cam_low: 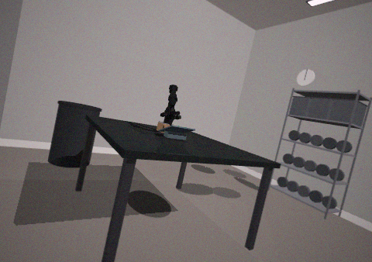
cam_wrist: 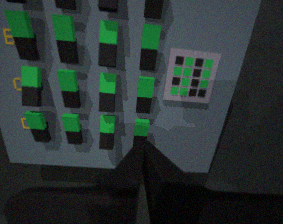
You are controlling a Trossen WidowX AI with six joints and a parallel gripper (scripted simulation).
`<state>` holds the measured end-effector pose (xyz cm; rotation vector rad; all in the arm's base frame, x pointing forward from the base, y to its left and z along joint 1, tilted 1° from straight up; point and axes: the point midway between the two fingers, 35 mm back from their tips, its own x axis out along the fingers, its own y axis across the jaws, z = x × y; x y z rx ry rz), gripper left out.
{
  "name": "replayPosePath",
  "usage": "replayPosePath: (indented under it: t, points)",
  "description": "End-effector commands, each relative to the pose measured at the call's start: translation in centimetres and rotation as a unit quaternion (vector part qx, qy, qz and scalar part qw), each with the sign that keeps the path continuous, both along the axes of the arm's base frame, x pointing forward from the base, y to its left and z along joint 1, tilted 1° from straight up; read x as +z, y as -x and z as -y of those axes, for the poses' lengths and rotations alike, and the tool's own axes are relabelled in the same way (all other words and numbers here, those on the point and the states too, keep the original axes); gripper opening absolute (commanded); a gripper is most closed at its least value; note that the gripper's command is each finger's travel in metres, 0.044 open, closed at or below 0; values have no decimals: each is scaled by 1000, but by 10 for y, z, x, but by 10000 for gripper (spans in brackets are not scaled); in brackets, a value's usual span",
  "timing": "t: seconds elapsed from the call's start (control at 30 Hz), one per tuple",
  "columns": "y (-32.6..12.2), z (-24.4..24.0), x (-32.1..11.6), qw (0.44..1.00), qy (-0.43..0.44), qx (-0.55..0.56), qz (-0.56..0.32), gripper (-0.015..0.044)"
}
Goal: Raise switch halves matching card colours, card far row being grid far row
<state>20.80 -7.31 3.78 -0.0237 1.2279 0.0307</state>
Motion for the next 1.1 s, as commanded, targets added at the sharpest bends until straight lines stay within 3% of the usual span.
replayPosePath:
  t: [0.0,1.07]
  points:
    - [-1,0,-4,1000,2,-1,0,0]
    - [-10,0,-26,1000,2,-1,0,0]
